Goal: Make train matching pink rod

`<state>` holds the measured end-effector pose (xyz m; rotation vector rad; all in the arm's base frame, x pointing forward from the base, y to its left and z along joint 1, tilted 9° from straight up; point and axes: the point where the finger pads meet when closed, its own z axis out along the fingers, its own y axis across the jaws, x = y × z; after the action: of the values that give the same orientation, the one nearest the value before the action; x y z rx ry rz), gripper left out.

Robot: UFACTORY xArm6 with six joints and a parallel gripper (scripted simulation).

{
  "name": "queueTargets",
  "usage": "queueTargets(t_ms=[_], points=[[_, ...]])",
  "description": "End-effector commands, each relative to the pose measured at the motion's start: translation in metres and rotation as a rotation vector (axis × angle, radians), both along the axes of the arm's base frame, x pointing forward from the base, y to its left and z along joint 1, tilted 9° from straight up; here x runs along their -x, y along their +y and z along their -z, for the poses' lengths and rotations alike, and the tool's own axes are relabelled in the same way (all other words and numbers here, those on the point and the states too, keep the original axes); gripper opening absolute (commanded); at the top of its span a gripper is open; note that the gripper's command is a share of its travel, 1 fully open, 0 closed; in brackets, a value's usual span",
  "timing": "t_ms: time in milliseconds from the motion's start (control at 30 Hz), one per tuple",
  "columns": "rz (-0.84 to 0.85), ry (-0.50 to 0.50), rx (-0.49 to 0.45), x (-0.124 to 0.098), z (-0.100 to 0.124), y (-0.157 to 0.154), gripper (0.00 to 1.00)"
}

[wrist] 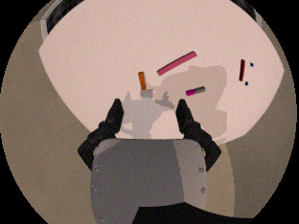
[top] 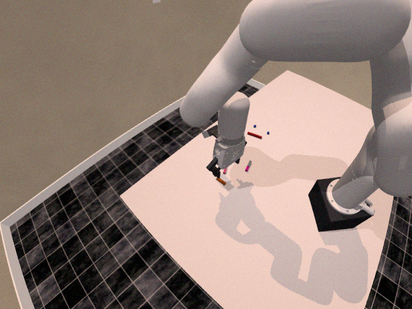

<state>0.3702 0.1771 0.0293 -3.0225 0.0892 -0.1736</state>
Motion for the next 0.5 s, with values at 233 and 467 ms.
queueTargets(t_ms=[233, 467], points=[[-0.134, -0.013, 0.006, -0.0009, -0.0004, 0.0164, 0.24], [-0.134, -0.013, 0.006, -0.0009, -0.0004, 0.0164, 0.24]])
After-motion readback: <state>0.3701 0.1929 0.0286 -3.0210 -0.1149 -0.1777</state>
